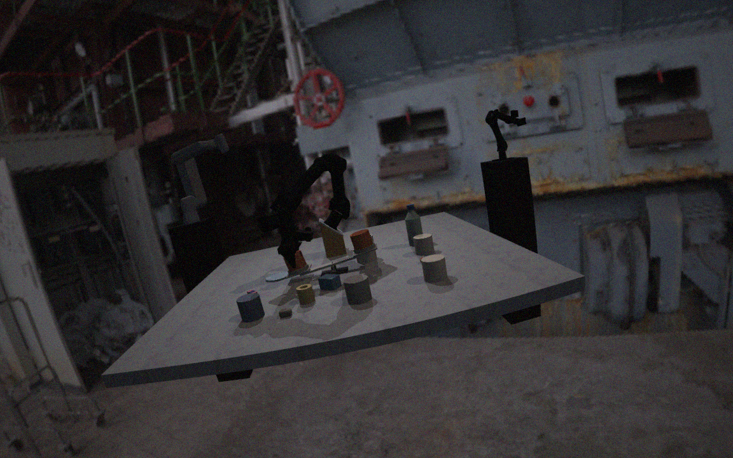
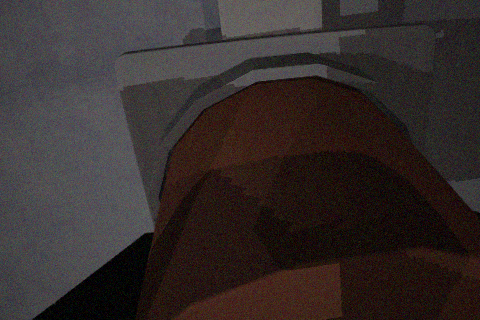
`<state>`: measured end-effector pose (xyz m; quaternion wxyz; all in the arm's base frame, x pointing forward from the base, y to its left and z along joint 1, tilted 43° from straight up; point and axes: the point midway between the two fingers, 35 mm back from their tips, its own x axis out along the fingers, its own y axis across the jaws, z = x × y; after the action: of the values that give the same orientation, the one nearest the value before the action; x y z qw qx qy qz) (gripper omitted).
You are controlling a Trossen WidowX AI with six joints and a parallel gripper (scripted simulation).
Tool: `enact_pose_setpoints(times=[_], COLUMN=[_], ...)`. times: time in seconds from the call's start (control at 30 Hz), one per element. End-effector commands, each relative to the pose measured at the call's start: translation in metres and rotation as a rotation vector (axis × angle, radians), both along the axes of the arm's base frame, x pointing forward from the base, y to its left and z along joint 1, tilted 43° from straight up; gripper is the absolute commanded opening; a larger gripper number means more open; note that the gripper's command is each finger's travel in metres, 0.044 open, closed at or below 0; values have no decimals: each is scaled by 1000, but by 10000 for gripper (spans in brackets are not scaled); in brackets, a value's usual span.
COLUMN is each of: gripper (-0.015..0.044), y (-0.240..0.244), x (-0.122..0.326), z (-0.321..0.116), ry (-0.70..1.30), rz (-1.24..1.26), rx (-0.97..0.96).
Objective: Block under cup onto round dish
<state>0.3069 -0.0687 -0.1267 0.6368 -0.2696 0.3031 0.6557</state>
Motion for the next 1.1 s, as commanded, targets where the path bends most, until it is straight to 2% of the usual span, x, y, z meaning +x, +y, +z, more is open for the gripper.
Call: enact_pose_setpoints(times=[0.0, 1.07], gripper=[0, 0], y=[-7, -35], x=[3, 8], z=[4, 32], ry=[-9, -9], rz=[0, -1], rx=[-7, -11])
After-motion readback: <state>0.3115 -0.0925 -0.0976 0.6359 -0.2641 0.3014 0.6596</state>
